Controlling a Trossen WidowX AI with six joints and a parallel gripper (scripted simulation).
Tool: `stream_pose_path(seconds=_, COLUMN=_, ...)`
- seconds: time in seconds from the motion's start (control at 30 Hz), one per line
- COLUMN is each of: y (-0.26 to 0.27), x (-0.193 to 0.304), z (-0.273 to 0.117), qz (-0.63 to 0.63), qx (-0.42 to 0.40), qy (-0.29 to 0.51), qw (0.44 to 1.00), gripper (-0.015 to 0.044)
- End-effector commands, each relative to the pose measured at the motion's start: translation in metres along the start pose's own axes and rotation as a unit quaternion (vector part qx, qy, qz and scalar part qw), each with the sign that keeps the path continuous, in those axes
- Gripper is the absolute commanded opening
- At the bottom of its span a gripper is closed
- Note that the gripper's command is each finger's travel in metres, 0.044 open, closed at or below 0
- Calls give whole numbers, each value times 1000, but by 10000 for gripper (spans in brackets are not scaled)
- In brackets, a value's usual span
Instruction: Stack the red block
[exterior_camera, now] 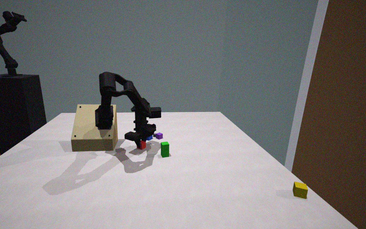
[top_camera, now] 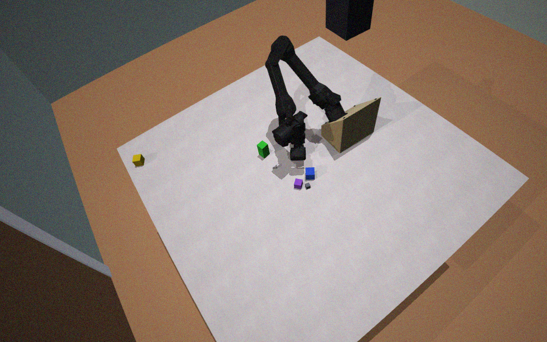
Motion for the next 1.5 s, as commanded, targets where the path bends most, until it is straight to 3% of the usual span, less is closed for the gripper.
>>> stream_pose_path(seconds=0.0, y=0, x=0, z=0, qz=-2, qx=0, qy=0, qw=1000, gripper=125)
stream_pose_path(seconds=0.1, y=0, x=0, z=0, qz=-2, qx=0, qy=0, qw=1000, gripper=105)
stream_pose_path(seconds=0.23, y=0, x=0, z=-6, qz=-2, qx=0, qy=0, qw=1000, gripper=0)
stream_pose_path(seconds=1.1, y=2, x=1, z=-115, qz=-5, qx=0, qy=0, qw=1000, gripper=0)
stream_pose_path(seconds=1.47, y=5, x=-5, z=-120, qz=-6, qx=0, qy=2, qw=1000, gripper=0)
Point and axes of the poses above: the point midway between the two fingers, 35 mm back from their tips, its own z axis out along the fingers, its own y axis across the jaws, x = y × z, the point moved 3 cm from there along -z, back along the fingers, and after that the axes turned 8 degrees about z, right-handed, at the moved point
